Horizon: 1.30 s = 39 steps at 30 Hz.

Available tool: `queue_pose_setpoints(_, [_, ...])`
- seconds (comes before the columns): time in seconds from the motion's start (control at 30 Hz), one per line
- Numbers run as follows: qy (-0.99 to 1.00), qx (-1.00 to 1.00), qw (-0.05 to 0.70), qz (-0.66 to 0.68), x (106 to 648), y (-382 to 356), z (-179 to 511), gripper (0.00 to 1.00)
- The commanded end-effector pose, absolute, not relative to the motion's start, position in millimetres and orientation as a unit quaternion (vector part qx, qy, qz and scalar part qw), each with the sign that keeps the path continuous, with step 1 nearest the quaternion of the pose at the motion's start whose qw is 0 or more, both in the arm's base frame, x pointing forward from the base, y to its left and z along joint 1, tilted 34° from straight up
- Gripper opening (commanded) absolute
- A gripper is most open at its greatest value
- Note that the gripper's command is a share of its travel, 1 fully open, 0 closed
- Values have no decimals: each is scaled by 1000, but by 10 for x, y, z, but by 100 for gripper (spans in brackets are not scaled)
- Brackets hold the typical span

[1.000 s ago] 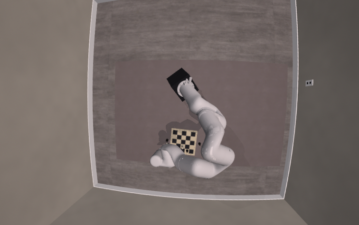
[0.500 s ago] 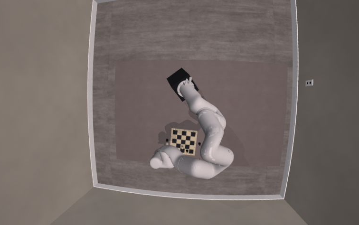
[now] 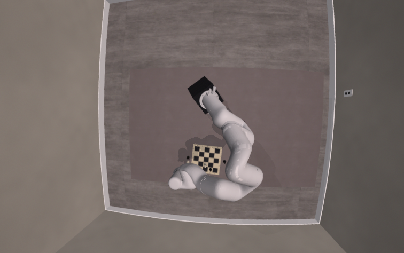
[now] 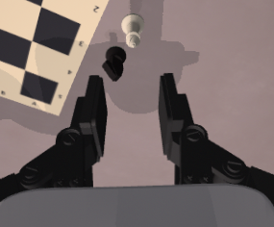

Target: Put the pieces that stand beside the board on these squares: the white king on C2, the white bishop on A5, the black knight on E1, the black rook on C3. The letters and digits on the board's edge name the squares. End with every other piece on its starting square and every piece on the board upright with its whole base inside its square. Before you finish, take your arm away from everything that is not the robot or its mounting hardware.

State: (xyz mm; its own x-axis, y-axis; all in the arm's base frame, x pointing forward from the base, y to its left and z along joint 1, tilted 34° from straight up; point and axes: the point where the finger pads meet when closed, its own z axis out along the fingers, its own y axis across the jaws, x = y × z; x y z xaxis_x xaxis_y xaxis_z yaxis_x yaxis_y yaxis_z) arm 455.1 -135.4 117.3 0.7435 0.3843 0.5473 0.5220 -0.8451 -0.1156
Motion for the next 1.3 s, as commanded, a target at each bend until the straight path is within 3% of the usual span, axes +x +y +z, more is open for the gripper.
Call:
queue_pose_setpoints(0.0, [-245, -924, 130, -262, 4558, -1363, 1186, 37])
queue_pose_setpoints(1.27, [-245, -924, 131, -262, 4672, -1264, 967, 37])
